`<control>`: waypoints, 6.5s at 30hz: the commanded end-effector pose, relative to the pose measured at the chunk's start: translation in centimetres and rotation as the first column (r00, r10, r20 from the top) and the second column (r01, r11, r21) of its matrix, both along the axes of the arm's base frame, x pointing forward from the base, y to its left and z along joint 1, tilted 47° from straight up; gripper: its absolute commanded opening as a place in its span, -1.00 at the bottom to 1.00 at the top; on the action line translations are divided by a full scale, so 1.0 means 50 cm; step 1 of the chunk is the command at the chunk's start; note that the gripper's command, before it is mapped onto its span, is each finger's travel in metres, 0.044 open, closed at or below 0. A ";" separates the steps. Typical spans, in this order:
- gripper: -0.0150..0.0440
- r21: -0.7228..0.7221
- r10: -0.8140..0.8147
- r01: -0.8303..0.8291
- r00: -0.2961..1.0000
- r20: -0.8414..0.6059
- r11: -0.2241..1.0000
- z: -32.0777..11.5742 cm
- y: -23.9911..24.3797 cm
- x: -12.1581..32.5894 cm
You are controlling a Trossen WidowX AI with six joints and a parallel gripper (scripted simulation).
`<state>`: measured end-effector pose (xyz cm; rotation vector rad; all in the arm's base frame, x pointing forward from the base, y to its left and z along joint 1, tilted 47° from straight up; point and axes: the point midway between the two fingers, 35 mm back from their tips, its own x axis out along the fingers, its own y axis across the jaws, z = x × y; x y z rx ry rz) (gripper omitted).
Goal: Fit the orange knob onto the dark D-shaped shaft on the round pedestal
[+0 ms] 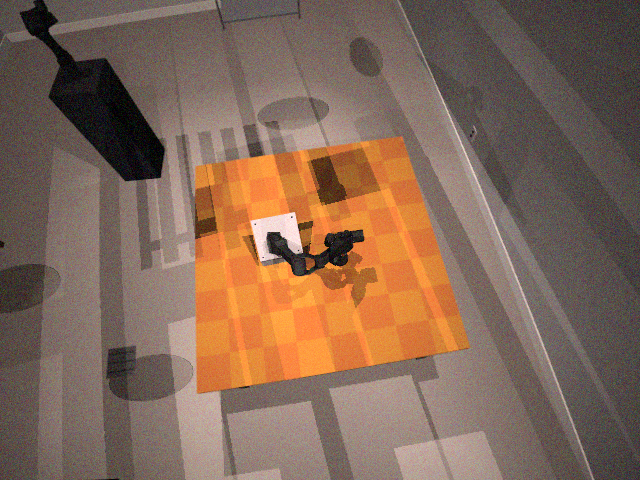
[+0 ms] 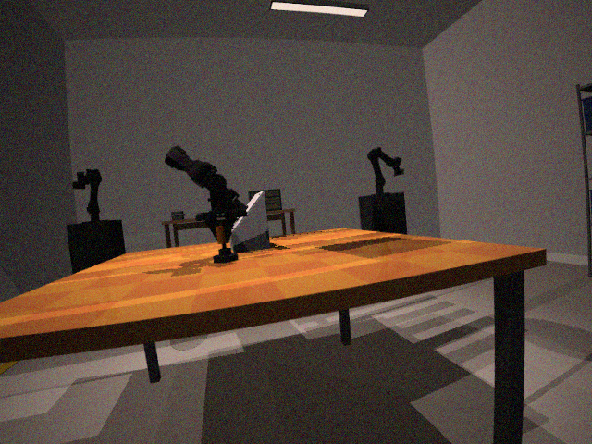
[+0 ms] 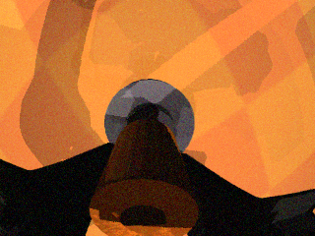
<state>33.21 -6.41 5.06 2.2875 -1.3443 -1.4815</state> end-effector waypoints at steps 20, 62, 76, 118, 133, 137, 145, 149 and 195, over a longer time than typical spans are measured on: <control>-0.49 -0.002 0.010 -0.010 1.000 -0.005 1.000 -0.005 0.000 -0.001; -0.49 -0.018 0.150 -0.154 0.976 -0.156 0.988 -0.003 0.000 0.001; -0.49 -0.018 0.227 -0.238 0.943 -0.243 0.971 0.005 0.005 0.001; -0.49 -0.013 0.273 -0.290 0.915 -0.297 0.957 0.004 0.006 -0.002; -0.49 0.106 -0.303 0.283 0.904 0.301 0.953 0.004 0.000 0.003; -0.49 0.214 -0.477 0.428 0.754 0.452 0.878 0.001 -0.001 0.003; -0.49 0.463 -0.715 0.582 0.333 0.614 0.669 -0.002 0.000 0.002; -0.49 0.596 -0.776 0.592 0.082 0.626 0.543 -0.004 0.002 0.001; -0.49 0.993 -0.473 0.098 -0.873 0.117 0.065 0.001 -0.001 0.001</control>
